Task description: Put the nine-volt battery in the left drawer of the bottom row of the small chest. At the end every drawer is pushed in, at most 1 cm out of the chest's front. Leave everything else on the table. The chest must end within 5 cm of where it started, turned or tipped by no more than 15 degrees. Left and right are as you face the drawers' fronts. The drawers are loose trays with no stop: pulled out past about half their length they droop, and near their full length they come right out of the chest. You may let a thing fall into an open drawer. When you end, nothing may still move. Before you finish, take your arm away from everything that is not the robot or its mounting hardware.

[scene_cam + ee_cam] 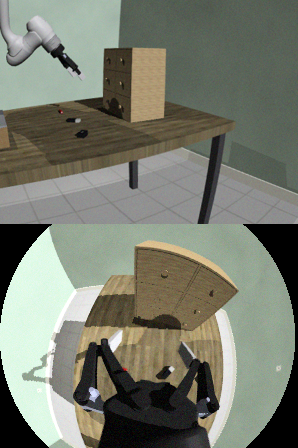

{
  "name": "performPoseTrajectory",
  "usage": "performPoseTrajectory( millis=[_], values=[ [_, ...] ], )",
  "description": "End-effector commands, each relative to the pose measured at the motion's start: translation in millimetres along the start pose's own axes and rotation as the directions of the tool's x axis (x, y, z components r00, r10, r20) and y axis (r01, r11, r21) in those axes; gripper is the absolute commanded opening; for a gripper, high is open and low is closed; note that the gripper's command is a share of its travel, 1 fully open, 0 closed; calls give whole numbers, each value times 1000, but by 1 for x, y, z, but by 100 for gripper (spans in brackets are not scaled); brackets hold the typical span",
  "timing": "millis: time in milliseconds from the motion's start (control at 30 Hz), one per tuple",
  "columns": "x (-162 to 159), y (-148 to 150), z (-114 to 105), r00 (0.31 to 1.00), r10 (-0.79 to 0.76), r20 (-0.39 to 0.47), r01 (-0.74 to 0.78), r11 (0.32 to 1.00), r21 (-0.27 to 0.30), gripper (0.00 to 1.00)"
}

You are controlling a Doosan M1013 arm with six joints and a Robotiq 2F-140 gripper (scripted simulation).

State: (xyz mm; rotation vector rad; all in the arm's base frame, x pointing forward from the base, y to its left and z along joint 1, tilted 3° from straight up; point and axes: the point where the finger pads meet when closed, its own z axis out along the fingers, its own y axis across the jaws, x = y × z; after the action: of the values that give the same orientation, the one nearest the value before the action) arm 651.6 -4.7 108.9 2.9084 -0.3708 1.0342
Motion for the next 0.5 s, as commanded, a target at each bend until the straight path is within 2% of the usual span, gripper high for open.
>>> performPoseTrajectory(
  millis=[0,467],
  values=[
    [0,-1,2,998,2,-57,-3,1000,-20,100],
    [0,-1,10,992,0,-124,-3,1000,-22,100]
  ],
)
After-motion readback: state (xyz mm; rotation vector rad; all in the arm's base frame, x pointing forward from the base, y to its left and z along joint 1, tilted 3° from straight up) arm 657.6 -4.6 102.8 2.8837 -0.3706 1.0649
